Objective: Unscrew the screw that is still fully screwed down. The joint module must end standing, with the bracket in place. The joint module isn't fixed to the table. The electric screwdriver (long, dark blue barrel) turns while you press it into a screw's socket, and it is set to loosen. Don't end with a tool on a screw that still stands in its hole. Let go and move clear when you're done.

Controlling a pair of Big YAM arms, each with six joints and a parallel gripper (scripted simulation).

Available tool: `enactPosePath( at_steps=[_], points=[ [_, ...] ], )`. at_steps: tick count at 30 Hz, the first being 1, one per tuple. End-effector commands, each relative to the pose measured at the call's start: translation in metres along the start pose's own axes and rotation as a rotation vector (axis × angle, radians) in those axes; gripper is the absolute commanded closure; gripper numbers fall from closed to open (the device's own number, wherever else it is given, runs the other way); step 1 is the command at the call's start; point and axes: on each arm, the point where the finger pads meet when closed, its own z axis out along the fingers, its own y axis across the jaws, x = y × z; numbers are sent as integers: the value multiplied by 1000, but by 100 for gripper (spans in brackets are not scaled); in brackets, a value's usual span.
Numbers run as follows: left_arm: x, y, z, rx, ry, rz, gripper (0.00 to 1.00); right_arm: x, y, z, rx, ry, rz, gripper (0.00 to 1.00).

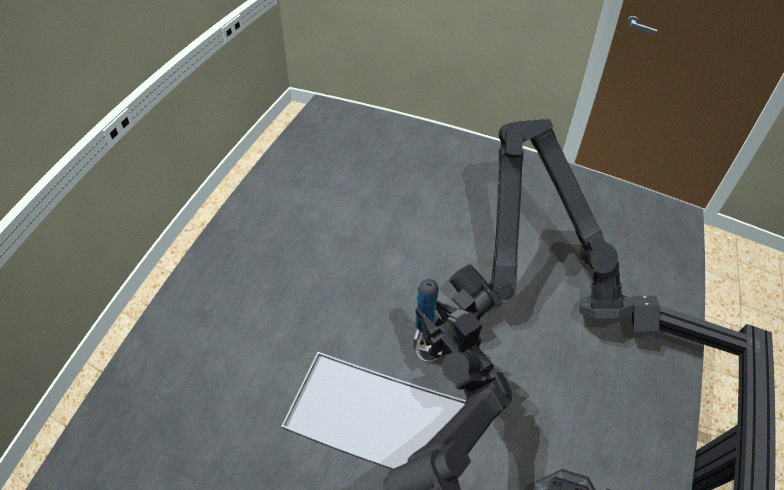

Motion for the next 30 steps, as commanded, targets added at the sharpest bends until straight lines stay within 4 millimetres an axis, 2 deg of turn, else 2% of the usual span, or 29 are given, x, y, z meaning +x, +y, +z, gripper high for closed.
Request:
enactPosePath(
  at_steps=[1, 15, 19, 25, 30],
  points=[
    [-8, 7, 1, -21, -36, -2, 58, -5, -3, 1, 9, -11, -4, 41],
    [0, 8, 1, -23, -26, 0, 58, -5, -3, 1, 9, -11, -4, 41],
    [-9, 10, 3, -30, -46, -5, 58, -5, -3, 1, 9, -11, -4, 41],
    [-1, 10, 4, -29, -32, -2, 58, -5, -3, 1, 9, -11, -4, 41],
    [-3, 11, 4, -31, -39, -3, 58, -5, -3, 1, 9, -11, -4, 41]
  ],
)
